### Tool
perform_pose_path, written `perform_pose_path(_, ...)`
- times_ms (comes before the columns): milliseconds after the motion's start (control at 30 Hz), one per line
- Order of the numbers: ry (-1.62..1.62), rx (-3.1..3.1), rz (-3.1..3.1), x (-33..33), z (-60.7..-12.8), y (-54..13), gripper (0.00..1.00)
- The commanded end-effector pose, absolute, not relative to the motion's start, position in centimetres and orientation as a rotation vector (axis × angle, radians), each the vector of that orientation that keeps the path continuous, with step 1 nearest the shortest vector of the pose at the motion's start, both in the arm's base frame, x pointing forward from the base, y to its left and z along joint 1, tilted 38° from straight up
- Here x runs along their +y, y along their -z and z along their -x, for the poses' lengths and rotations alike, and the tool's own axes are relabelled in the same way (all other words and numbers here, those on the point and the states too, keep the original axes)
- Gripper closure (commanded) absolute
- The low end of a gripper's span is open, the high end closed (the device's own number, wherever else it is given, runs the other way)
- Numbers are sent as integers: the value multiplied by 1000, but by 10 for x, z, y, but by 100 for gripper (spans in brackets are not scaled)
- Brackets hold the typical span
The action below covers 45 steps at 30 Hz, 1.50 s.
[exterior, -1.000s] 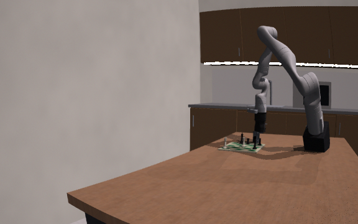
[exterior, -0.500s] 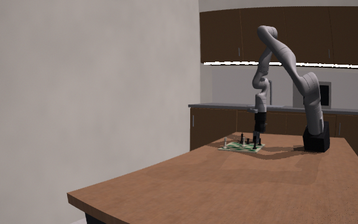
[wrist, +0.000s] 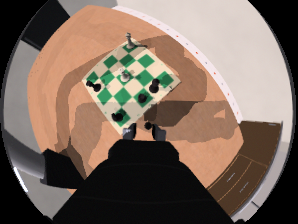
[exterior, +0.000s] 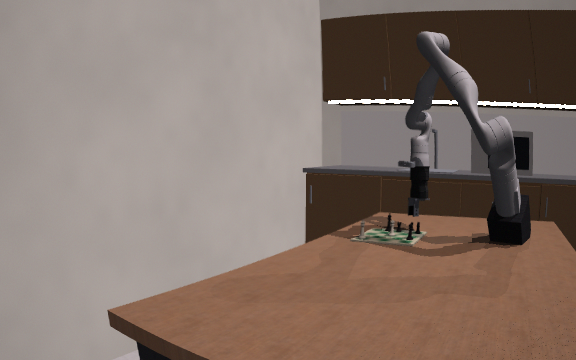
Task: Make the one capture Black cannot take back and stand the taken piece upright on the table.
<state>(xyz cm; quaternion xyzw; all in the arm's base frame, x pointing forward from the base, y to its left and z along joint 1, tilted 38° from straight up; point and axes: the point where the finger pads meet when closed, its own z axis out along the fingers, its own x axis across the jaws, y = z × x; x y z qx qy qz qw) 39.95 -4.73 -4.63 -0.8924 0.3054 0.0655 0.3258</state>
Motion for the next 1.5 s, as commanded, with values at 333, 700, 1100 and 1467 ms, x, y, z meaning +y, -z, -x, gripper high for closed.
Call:
perform_pose_path(333, -142, 816, 2350, -77, -401, 19, 32)
perform_pose_path(700, -142, 816, 2350, -77, -401, 18, 0)
perform_pose_path(1100, -141, 814, 2351, -77, -402, 18, 0)
perform_pose_path(1467, 51, 294, 2467, 26, -473, -103, 0)
